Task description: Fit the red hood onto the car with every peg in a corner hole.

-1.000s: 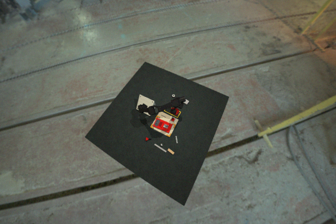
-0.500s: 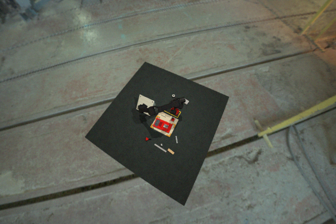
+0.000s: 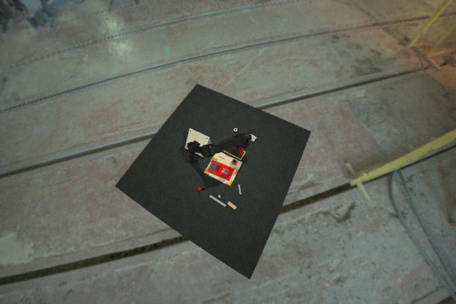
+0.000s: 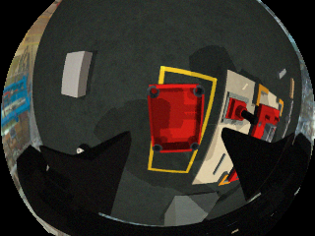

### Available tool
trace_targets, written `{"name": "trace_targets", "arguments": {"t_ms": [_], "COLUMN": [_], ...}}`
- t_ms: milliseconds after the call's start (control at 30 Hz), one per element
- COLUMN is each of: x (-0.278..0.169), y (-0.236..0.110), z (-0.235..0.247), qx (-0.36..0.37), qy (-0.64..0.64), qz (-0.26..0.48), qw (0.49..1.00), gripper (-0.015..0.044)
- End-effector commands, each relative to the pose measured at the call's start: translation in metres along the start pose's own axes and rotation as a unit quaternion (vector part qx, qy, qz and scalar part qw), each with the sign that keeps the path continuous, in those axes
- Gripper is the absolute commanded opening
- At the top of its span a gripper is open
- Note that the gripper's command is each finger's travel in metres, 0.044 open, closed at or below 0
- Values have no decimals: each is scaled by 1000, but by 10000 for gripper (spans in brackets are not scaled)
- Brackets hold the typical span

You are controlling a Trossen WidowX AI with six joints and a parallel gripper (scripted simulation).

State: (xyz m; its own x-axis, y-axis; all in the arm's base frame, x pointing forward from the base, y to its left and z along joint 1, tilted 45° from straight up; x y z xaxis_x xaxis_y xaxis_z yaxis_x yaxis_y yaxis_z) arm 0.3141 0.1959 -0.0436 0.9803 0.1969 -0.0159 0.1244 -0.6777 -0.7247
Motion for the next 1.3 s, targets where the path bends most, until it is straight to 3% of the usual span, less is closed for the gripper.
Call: {"name": "trace_targets", "arguments": {"t_ms": [0, 1267], "x": [-2, -5], "y": [5, 29], "z": [-1, -3], "qx": [-4, -5], "qy": [-4, -4], "qz": [2, 2], "qw": [1000, 1000], "gripper": [440, 440]}}
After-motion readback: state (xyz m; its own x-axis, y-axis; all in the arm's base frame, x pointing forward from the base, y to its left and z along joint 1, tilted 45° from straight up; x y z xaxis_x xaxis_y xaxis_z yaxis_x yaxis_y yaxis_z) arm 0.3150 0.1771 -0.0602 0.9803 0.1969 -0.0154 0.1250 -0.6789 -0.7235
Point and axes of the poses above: the point midway between the two fingers, 35 mm back from their tips, its own y axis out along the fingers, its own z axis across the jaws, x = y × z, the point moved 4 cm from there along -y, back along the fingers, and after that the axes turned 5 degrees about y, right-handed, at the moved point
